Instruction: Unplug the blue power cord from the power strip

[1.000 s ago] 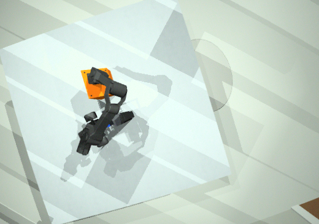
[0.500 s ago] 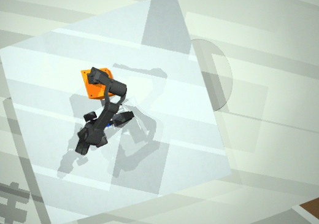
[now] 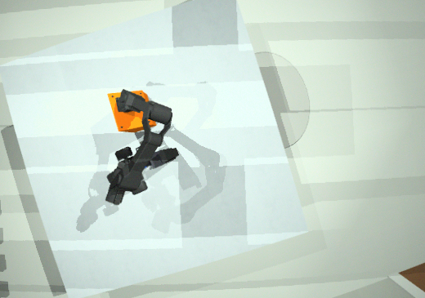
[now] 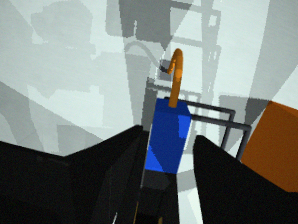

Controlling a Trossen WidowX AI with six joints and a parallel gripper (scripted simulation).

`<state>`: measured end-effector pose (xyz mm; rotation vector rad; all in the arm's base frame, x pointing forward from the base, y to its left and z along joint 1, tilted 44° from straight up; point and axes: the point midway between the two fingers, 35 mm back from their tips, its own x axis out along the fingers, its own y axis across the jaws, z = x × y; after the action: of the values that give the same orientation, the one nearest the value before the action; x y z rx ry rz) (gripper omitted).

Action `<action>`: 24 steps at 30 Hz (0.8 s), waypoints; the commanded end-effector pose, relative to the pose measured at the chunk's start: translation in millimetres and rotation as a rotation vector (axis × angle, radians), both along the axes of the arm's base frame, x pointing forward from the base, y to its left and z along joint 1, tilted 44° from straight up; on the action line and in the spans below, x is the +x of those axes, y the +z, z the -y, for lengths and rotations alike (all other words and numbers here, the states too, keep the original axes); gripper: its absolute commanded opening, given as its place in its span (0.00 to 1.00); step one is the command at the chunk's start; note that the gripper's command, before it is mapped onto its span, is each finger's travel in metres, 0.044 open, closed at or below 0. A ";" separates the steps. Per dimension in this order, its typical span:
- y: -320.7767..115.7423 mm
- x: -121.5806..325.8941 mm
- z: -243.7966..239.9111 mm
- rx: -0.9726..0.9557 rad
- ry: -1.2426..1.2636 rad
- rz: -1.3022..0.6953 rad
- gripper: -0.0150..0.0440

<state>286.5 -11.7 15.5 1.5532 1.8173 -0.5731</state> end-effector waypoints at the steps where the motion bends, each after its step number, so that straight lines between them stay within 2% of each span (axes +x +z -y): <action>1: 3.0 -0.8 -2.2 0.003 -0.007 -0.002 0.53; 12: -5.5 -1.6 -10.3 0.004 -0.007 -0.002 0.53; 16: -3.6 -1.5 -8.5 0.000 0.000 0.001 0.35; 24: -3.6 -1.5 -8.5 0.000 0.000 0.001 0.26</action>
<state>284.9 -2.8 11.5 1.5527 1.8172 -0.5736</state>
